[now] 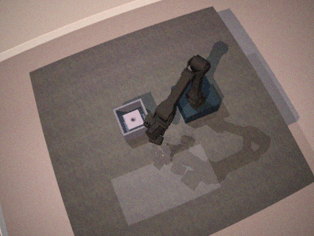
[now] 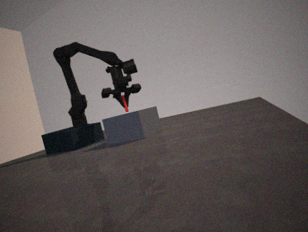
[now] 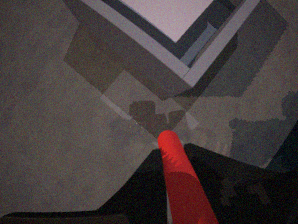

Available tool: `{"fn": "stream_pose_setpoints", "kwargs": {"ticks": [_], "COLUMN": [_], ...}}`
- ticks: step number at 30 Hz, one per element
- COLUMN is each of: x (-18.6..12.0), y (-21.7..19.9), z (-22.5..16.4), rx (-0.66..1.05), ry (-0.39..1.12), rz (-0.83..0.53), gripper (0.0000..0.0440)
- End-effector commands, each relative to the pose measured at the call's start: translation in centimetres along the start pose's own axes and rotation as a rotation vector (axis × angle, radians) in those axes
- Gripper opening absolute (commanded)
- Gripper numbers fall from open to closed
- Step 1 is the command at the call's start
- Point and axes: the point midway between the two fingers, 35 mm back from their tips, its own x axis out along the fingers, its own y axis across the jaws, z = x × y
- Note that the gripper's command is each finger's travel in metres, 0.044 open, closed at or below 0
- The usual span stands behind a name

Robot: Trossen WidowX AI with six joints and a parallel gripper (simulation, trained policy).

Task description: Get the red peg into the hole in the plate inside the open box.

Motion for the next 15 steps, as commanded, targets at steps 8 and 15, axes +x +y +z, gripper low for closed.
{"fn": "stream_pose_setpoints", "kwargs": {"ticks": [8,15], "x": [-0.5,0.2], "y": [-0.5,-1.2], "z": [4.5,6.9], "rx": [0.023,0.066], "ry": [-0.025,-0.025], "rz": [-0.004,-0.006], "gripper": [0.0000,0.0000]}}
